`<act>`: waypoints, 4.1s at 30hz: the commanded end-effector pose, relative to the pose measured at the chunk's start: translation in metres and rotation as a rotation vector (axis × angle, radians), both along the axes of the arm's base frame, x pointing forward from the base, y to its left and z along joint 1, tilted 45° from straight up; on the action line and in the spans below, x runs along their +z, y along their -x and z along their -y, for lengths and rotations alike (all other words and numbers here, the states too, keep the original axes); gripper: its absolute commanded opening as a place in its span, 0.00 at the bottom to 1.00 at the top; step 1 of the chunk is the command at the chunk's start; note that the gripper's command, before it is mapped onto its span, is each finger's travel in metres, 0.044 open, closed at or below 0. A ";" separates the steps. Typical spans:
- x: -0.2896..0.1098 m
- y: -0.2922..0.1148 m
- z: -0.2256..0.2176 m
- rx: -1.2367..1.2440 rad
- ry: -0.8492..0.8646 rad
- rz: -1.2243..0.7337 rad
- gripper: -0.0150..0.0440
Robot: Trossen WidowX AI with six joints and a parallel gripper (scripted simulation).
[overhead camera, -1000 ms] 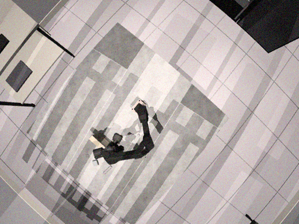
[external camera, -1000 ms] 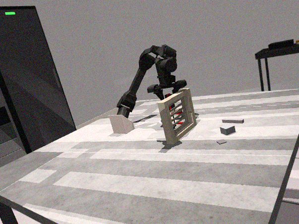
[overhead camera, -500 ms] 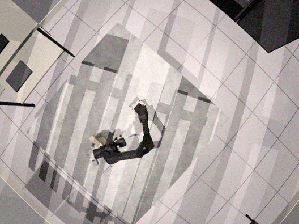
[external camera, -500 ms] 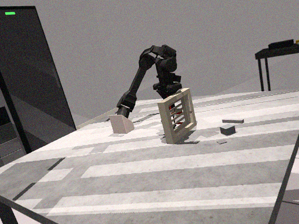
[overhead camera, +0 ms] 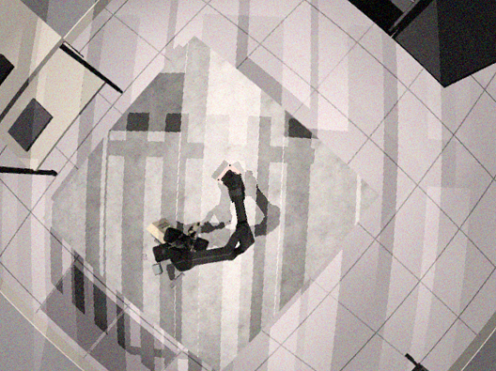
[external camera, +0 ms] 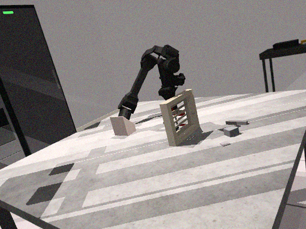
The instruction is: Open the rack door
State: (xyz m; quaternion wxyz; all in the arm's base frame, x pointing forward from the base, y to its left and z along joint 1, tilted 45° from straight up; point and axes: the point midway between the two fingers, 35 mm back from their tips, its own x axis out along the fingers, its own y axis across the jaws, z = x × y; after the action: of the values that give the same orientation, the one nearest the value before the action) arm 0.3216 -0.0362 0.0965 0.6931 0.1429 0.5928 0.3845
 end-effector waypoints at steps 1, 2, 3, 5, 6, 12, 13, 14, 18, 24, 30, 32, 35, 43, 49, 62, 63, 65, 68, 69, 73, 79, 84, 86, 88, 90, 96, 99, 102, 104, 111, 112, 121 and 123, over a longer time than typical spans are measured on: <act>0.000 0.000 0.000 -0.198 0.001 -0.195 0.75; 0.000 0.000 0.000 -0.233 0.001 -0.229 0.75; 0.000 0.000 0.000 -0.268 0.001 -0.264 0.75; 0.000 0.000 0.000 -0.339 0.000 -0.334 0.75; 0.000 0.000 0.000 -0.374 0.000 -0.368 0.75; 0.000 0.000 0.000 -0.586 0.000 -0.577 0.75; 0.000 0.000 0.000 -0.621 0.000 -0.612 0.75; 0.000 0.000 0.000 -0.657 0.000 -0.647 0.75; 0.000 0.000 0.000 -0.798 -0.001 -0.786 0.75; 0.000 0.000 0.000 -1.009 -0.001 -0.994 0.75; 0.000 0.000 0.000 -1.221 -0.002 -1.203 0.75; 0.000 0.000 0.000 -1.292 -0.002 -1.273 0.75; 0.000 0.000 0.000 -1.398 -0.002 -1.377 0.75; 0.000 0.000 0.000 -1.521 -0.003 -1.498 0.75; 0.000 0.000 0.000 -1.521 -0.003 -1.498 0.75; 0.000 0.000 0.000 -1.521 -0.003 -1.498 0.62; 0.000 0.000 0.000 -1.521 -0.003 -1.498 0.61; 0.000 0.000 0.000 -1.521 -0.003 -1.498 0.59; 0.000 0.000 0.000 -1.521 -0.003 -1.498 0.55; 0.000 0.000 0.000 -1.521 -0.003 -1.498 0.54; 0.000 0.000 0.000 -1.521 -0.003 -1.498 0.50; 0.000 0.000 0.000 -1.521 -0.003 -1.498 0.43; 0.000 0.000 0.000 -1.521 -0.003 -1.498 0.37; 0.000 0.000 0.000 -1.521 -0.003 -1.498 0.35; 0.000 0.000 0.000 -1.521 -0.003 -1.498 0.33; 0.000 0.000 0.000 -1.521 -0.003 -1.498 0.30; -0.001 0.001 0.001 -1.500 -0.003 -1.478 0.29; -0.001 0.003 0.001 -1.459 -0.002 -1.438 0.29; -0.002 0.005 0.002 -1.417 -0.002 -1.396 0.29; -0.002 0.007 0.003 -1.389 -0.002 -1.368 0.29; -0.005 0.013 0.005 -1.294 -0.001 -1.275 0.29; -0.005 0.014 0.005 -1.281 -0.001 -1.262 0.29; -0.009 0.026 0.010 -1.168 0.000 -1.151 0.29; -0.011 0.029 0.011 -1.143 0.000 -1.126 0.29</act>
State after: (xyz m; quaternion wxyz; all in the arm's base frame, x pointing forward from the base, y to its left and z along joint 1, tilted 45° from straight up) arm 0.2943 -0.0457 0.0872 0.3426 0.6139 0.6840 -0.1948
